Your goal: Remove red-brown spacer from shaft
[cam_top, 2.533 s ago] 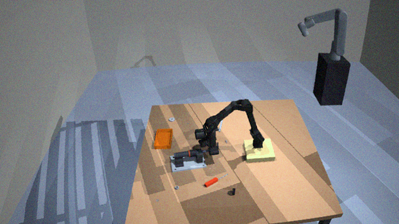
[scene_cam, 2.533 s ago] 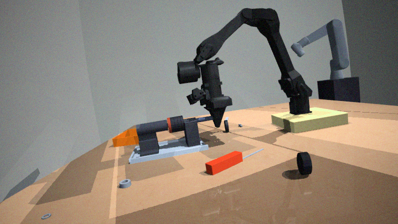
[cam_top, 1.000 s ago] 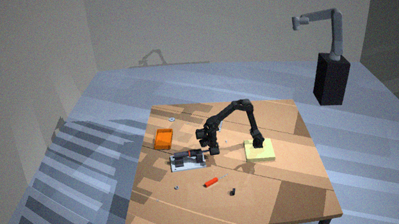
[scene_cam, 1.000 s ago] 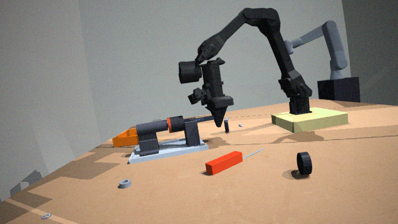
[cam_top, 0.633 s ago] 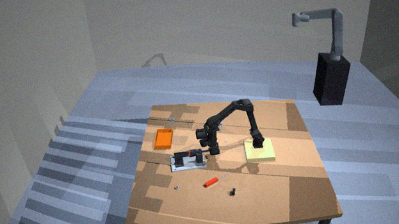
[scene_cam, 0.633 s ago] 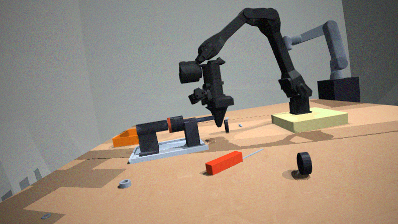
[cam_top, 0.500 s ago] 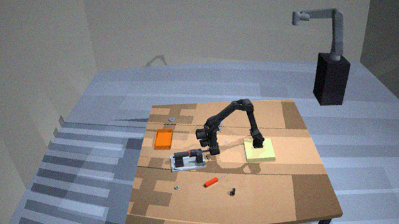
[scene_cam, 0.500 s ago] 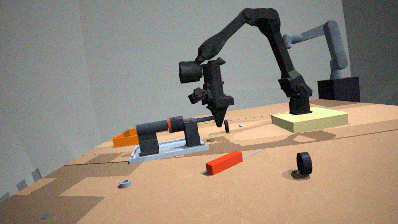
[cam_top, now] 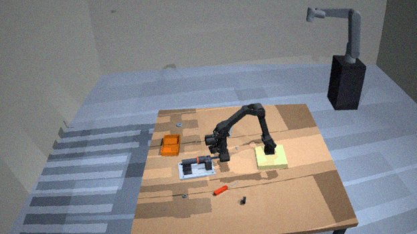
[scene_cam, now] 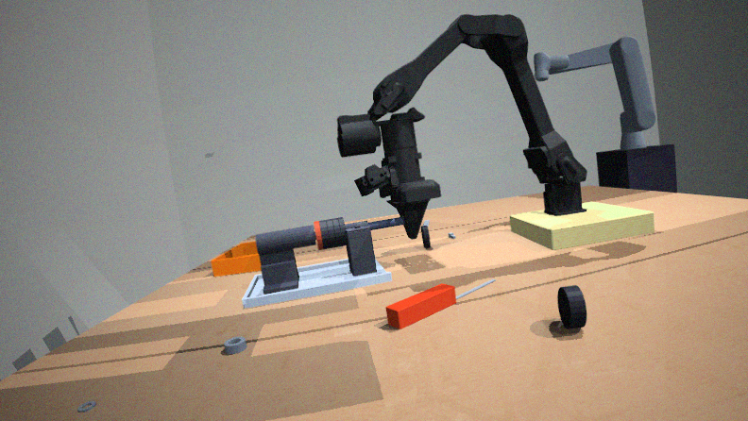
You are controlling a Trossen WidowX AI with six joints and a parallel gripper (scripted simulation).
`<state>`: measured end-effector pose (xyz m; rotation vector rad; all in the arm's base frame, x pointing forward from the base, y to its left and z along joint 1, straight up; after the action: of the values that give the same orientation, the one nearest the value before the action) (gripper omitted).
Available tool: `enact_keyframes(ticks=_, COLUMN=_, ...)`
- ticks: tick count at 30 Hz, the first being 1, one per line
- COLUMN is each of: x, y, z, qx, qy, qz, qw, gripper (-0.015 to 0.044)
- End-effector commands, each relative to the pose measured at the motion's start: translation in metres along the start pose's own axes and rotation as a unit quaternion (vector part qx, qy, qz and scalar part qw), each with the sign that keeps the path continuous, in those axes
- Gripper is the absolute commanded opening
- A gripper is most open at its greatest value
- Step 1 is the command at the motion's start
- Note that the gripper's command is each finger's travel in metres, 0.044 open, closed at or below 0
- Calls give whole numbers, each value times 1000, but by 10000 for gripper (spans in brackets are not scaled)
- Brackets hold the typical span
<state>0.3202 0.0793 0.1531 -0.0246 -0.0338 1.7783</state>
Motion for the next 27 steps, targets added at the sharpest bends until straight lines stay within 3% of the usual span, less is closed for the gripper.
enact_keyframes(ticks=1, x=0, y=1, z=0, qx=2, qy=0, qz=-1, qw=1000, gripper=0)
enact_keyframes(ticks=27, x=0, y=3, z=0, qx=2, qy=0, qz=-1, qw=1000, gripper=0)
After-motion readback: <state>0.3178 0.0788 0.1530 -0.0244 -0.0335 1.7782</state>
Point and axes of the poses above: the point midway between the two fingers, 35 mm back from their tips, its own z axis back along the fingers, its own x axis across the jaws, y = z × x, the point moved 10 cm from there along z, back along the fingers, and after that the axes turned 1 degree about z, right-handed, at the moved point
